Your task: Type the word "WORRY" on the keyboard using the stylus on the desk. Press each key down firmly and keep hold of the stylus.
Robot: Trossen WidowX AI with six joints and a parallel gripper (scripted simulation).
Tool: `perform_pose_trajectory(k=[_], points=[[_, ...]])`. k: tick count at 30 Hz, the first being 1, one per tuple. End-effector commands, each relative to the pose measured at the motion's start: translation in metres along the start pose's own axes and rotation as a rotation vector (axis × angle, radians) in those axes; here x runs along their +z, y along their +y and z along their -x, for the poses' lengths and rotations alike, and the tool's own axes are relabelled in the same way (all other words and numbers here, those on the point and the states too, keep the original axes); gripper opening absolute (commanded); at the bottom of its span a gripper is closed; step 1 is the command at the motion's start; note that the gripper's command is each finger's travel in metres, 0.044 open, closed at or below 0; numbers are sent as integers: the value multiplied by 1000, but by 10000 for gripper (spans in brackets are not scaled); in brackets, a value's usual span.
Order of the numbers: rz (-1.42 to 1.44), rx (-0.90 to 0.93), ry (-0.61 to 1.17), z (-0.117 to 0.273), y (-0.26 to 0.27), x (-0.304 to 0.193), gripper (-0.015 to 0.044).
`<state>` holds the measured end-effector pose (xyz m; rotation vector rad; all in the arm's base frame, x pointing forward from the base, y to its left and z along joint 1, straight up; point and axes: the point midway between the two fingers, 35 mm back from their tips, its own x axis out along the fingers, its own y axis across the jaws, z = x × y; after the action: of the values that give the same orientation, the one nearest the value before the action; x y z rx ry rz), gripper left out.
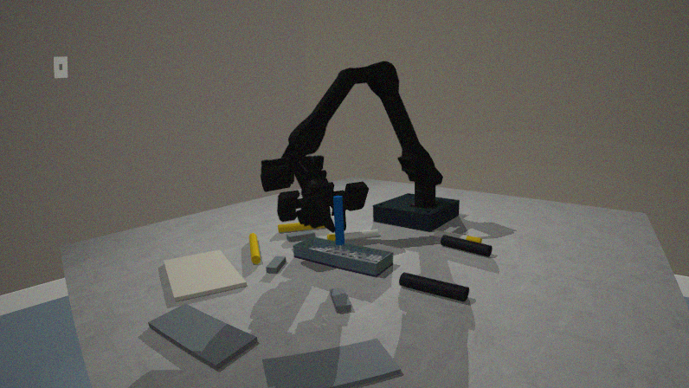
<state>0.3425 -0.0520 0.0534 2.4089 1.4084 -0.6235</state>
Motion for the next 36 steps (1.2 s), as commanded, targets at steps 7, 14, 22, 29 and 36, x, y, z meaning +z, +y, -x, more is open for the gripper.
perform_pose_trajectory(k=[7, 14, 22, 29, 36], points=[[3, 3, 2, 16, 1, -29, 81], [8, 4, 0, 15, 1, -26, 51], [5, 3, 1, 15, -12, -28, 0], [0, 1, 2, 16, -41, -31, 0], [0, 1, 2, 11, -43, -23, 0]])
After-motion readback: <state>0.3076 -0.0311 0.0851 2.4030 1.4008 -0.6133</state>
